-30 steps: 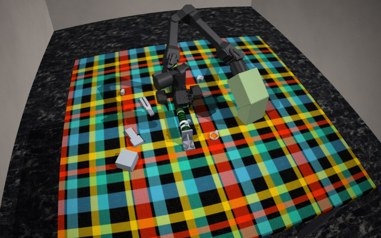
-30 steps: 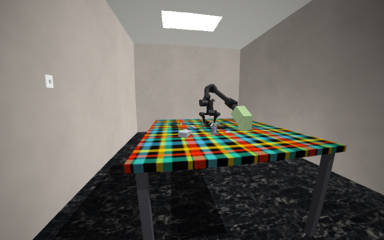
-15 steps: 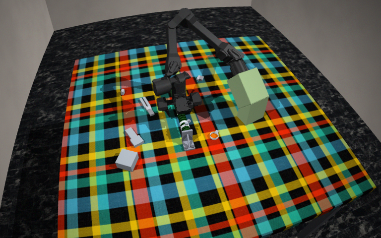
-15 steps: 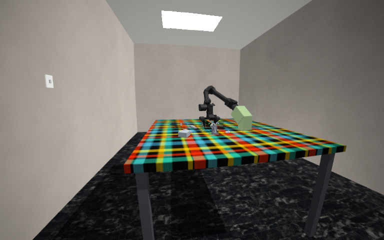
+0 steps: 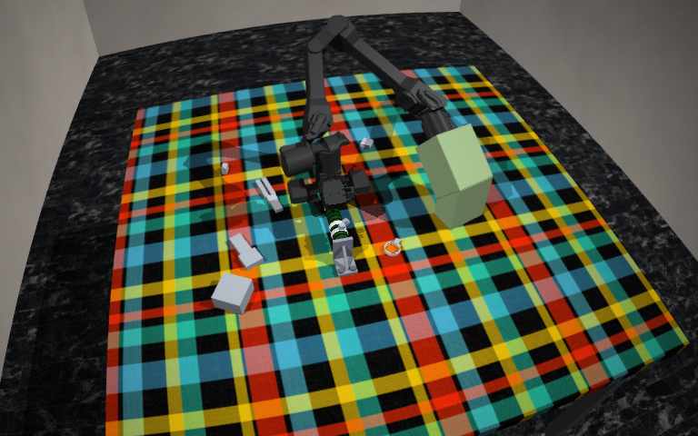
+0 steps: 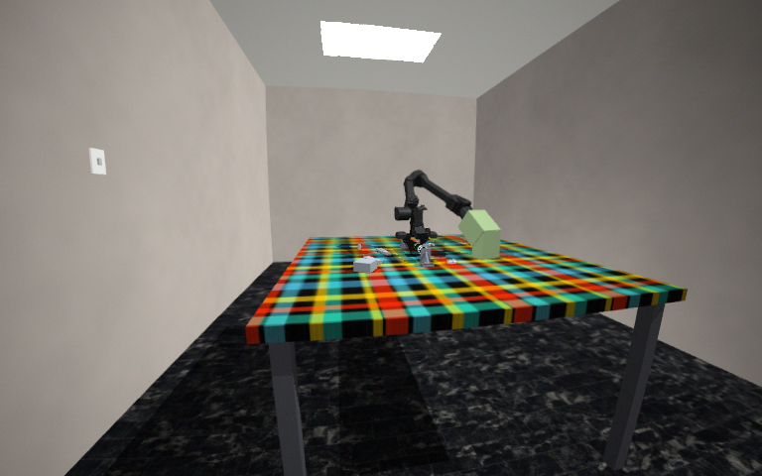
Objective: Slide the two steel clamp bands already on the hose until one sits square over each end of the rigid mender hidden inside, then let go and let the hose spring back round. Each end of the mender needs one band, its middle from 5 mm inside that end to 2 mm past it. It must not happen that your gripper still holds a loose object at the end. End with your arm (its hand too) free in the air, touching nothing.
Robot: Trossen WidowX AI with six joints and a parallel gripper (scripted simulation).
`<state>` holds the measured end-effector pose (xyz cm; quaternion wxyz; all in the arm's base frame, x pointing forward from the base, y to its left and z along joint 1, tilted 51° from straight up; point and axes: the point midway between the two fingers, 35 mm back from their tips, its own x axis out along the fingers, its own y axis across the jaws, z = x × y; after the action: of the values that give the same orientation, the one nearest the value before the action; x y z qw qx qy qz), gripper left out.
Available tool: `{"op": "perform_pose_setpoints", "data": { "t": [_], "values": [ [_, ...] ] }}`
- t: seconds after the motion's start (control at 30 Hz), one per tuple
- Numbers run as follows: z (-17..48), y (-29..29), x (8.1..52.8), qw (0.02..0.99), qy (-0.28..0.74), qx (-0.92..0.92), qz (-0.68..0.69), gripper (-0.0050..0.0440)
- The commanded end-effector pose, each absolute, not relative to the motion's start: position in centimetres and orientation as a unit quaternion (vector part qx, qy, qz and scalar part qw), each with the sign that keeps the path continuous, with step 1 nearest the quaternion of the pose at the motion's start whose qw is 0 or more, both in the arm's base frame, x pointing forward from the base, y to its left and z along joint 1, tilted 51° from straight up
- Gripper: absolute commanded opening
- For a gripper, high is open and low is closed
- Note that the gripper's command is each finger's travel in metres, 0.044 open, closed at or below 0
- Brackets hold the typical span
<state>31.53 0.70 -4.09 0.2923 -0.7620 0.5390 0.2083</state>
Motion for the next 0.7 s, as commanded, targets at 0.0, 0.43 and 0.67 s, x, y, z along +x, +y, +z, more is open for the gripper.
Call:
{"op": "perform_pose_setpoints", "data": {
  "t": [0.0,0.43,0.67],
  "values": [
    [-4.14,0.66,31.52,0.29,0.539,-0.763,0.209,0.018],
    [-4.14,0.66,31.52,0.29,0.539,-0.763,0.209,0.013],
    [-4.14,0.66,31.52,0.29,0.539,-0.763,0.209,0.0097]
  ]
}}
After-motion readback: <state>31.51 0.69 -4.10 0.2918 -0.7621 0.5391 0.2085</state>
